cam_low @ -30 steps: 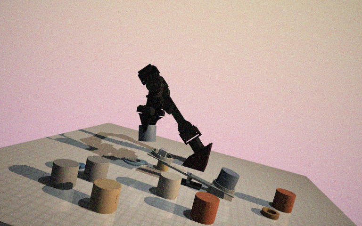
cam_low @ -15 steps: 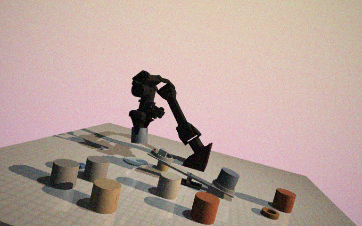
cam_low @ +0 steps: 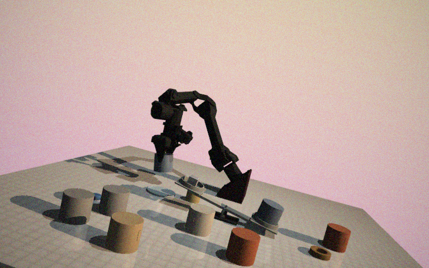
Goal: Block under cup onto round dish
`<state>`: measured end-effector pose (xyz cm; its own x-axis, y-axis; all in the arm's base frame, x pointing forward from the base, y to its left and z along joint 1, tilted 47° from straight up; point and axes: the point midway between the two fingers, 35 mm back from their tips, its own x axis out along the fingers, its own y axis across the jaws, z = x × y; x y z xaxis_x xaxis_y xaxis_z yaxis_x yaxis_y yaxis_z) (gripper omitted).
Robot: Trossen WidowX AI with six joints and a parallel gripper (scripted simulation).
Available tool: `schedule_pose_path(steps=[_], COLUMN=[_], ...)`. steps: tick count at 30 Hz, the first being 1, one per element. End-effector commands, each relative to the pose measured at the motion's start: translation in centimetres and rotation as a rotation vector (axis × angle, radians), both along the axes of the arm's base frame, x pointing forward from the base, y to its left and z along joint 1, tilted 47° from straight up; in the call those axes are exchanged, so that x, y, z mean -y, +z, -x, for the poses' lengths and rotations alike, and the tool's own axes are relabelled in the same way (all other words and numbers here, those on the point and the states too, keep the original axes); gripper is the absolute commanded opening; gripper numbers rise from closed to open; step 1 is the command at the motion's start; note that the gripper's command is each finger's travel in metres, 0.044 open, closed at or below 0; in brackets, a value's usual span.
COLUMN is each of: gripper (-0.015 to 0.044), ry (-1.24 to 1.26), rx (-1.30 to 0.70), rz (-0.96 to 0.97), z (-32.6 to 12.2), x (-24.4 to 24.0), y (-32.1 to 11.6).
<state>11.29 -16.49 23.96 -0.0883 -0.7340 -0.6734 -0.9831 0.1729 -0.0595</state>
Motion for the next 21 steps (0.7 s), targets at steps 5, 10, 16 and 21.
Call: schedule_pose_path(steps=[5,10,16,21], gripper=[0.0,0.0,0.0,0.0], ry=[0.003,0.004,0.003,0.003], rx=[-0.003,-0.004,-0.004,-0.004], rz=[-0.003,0.002,0.002,0.002], z=[0.2,0.4,0.5,0.5], x=[1.3,2.3,2.6,3.2], y=[-1.4,-2.2,-2.4,-3.0])
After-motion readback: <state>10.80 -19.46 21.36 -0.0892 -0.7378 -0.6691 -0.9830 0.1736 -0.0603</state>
